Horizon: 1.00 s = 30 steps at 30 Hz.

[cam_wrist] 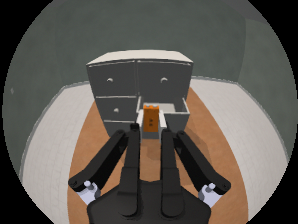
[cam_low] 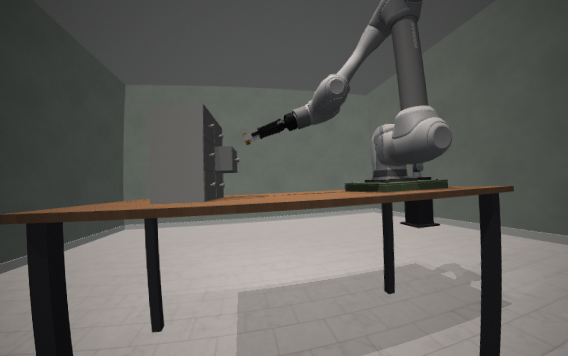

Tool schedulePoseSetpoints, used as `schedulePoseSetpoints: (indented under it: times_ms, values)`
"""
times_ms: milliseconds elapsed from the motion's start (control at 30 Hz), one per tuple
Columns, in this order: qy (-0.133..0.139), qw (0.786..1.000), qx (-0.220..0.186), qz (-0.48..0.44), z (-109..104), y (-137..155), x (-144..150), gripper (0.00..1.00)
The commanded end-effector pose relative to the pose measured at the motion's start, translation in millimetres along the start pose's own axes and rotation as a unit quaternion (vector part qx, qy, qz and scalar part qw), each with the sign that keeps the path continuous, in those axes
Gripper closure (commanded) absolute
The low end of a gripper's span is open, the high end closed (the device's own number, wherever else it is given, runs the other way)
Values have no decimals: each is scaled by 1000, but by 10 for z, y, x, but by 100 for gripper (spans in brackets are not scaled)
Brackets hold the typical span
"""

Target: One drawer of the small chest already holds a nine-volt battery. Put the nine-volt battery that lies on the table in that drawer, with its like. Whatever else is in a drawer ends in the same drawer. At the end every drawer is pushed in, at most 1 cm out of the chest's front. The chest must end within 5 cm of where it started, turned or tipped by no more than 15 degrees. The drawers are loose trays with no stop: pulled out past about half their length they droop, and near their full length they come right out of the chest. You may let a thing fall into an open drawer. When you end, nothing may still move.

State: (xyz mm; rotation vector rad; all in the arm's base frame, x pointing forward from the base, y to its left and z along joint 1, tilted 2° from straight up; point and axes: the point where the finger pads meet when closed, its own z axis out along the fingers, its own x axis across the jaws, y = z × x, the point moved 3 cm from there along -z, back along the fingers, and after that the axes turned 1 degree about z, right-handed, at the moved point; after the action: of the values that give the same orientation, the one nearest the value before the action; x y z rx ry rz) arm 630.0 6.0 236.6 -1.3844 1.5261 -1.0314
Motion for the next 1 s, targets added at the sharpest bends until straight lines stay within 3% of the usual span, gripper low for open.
schedulePoseSetpoints:
  times_ms: [0, 533, 967]
  values:
    - [0, 1000, 0, 0, 96, -35, -1, 86]
    - [0, 1000, 0, 0, 634, -231, -4, 86]
    - [0, 1000, 0, 0, 847, -308, -6, 86]
